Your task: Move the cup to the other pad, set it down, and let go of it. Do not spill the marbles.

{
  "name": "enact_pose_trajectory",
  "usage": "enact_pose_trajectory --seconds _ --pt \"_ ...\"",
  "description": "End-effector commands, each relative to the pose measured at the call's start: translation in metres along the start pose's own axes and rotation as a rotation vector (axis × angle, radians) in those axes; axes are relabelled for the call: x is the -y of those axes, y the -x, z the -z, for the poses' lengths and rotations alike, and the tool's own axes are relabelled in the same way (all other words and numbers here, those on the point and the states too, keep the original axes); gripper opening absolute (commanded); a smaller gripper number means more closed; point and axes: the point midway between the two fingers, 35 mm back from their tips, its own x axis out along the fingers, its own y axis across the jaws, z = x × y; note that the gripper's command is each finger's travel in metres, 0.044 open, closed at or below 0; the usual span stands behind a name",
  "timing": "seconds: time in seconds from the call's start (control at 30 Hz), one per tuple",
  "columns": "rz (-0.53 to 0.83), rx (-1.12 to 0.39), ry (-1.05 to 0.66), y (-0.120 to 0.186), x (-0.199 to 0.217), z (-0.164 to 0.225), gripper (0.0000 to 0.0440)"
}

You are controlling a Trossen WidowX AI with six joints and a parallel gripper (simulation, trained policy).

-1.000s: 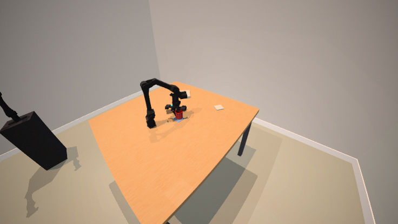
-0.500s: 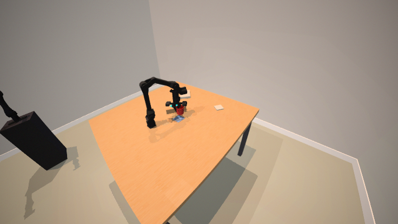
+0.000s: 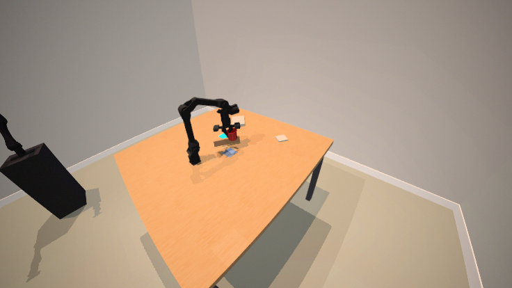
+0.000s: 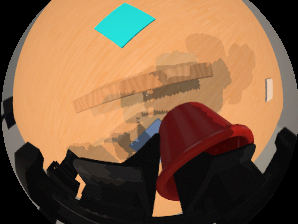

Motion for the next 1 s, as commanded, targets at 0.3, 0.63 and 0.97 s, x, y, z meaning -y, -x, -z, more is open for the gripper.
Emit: enact_pose_trajectory --seconds 0.3,0.63,0.97 --pt "0.065 0.058 0.067 0.018 -0.004 -0.043 0.0" --pt "0.093 0.093 0.113 0.02 -0.012 -0.077 0.0" --pt "0.106 0.124 0.152 0.015 -0.026 -0.113 0.0"
